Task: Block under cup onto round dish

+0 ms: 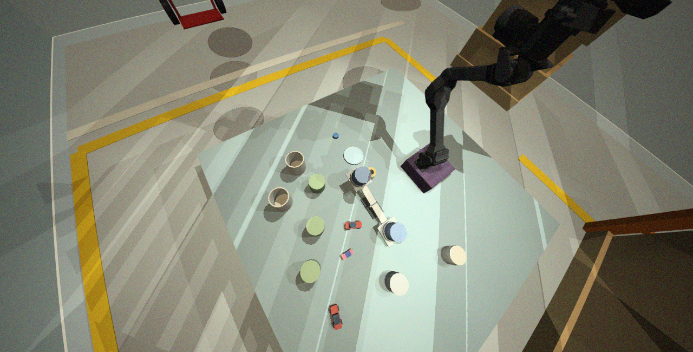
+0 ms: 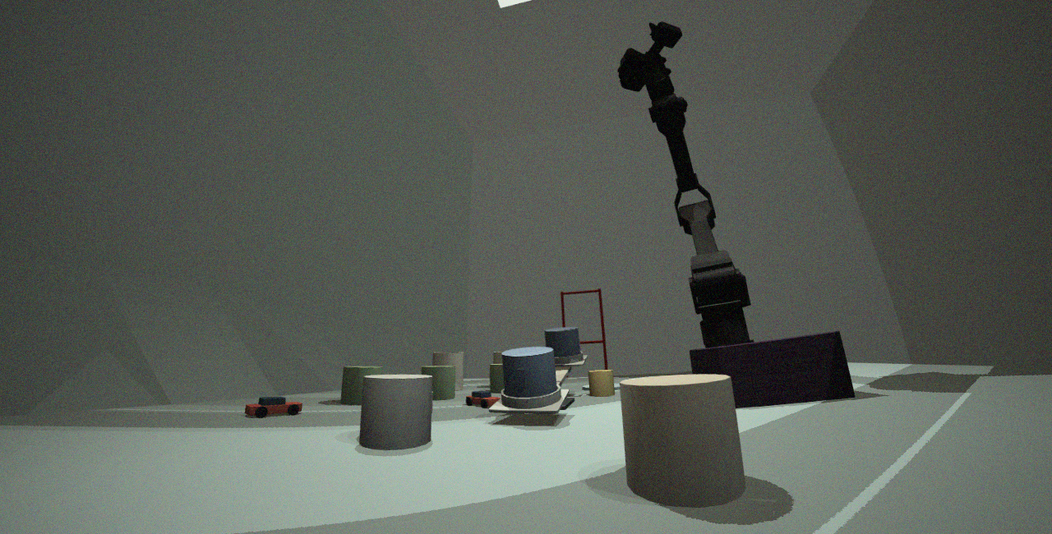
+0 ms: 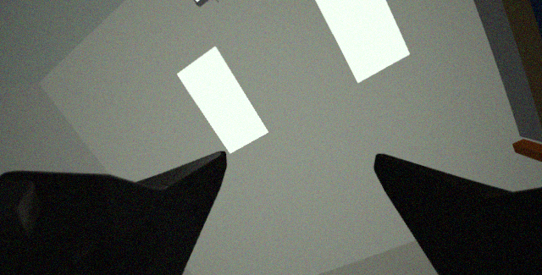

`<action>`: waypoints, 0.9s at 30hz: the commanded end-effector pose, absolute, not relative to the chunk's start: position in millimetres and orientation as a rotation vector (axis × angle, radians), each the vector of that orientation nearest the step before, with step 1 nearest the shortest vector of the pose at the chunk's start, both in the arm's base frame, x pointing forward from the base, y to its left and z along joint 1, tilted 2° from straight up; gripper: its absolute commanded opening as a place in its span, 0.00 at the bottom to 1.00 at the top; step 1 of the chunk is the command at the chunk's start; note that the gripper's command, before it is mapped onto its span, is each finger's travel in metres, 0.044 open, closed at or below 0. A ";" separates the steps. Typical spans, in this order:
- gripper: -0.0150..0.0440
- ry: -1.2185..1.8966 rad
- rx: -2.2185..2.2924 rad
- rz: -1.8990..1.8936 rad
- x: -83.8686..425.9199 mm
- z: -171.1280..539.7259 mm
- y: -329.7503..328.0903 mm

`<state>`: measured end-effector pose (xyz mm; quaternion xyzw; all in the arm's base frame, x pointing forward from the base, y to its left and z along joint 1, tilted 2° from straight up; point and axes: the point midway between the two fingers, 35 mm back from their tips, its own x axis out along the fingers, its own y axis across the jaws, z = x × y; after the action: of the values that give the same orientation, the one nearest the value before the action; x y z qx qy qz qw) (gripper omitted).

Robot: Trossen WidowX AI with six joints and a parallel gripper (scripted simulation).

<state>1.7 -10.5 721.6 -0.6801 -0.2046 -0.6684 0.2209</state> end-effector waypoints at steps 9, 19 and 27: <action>1.00 -0.506 -2.296 -1.969 22.1 701.7 41.7; 1.00 -0.457 -2.649 -2.066 45.9 674.5 80.8; 1.00 -0.424 -2.935 -2.137 68.4 646.0 106.9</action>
<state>60.5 99.1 656.7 -0.7777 -0.1199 -0.5803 -0.2099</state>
